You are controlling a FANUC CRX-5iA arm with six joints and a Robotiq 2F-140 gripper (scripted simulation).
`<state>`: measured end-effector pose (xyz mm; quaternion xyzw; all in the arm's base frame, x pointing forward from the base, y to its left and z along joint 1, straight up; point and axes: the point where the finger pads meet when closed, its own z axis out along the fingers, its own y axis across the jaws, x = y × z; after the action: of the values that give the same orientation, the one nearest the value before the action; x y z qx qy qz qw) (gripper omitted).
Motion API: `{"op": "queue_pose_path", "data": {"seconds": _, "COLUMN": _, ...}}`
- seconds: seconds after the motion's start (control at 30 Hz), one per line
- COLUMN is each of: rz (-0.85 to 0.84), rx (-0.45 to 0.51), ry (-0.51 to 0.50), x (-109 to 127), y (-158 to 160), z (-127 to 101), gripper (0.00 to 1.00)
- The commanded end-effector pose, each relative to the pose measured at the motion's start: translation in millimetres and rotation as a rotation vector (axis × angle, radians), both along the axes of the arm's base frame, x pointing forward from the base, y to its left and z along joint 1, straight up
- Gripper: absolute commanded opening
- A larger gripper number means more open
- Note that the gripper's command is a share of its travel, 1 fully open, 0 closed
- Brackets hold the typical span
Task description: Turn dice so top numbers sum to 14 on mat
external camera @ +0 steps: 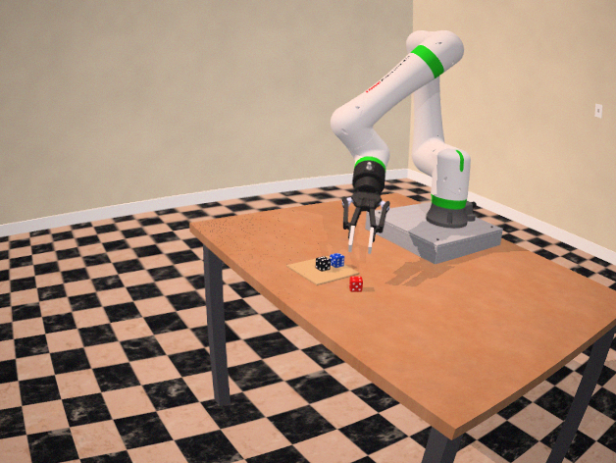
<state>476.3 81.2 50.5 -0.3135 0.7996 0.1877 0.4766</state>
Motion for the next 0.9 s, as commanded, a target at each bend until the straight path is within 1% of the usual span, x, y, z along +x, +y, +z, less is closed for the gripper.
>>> {"op": "queue_pose_path", "data": {"seconds": 0.0, "rz": 0.001, "rx": -0.003, "ry": 0.004, "x": 0, "y": 0, "z": 0, "gripper": 0.28}}
{"op": "queue_pose_path", "data": {"seconds": 0.13, "rz": 0.006, "rx": -0.030, "ry": 0.041, "x": 0, "y": 3, "z": -2, "gripper": 0.28}}
{"op": "queue_pose_path", "data": {"seconds": 0.27, "rz": -0.002, "rx": -0.097, "ry": 0.099, "x": 7, "y": 4, "z": 4, "gripper": 0.28}}
{"op": "queue_pose_path", "data": {"seconds": 0.33, "rz": -0.002, "rx": -0.097, "ry": 0.099, "x": 7, "y": 4, "z": 4, "gripper": 0.28}}
{"op": "queue_pose_path", "data": {"seconds": 0.4, "rz": 0.003, "rx": -0.136, "ry": 0.150, "x": 7, "y": 6, "z": 2, "gripper": 0.28}}
{"op": "queue_pose_path", "data": {"seconds": 0.47, "rz": -0.004, "rx": -0.180, "ry": 0.184, "x": 14, "y": 8, "z": 9, "gripper": 0.28}}
{"op": "queue_pose_path", "data": {"seconds": 0.5, "rz": 0.000, "rx": -0.201, "ry": 0.214, "x": 14, "y": 10, "z": 9, "gripper": 0.28}}
{"op": "queue_pose_path", "data": {"seconds": 0.87, "rz": 0.004, "rx": -0.297, "ry": 0.324, "x": 18, "y": 17, "z": 14, "gripper": 0.28}}
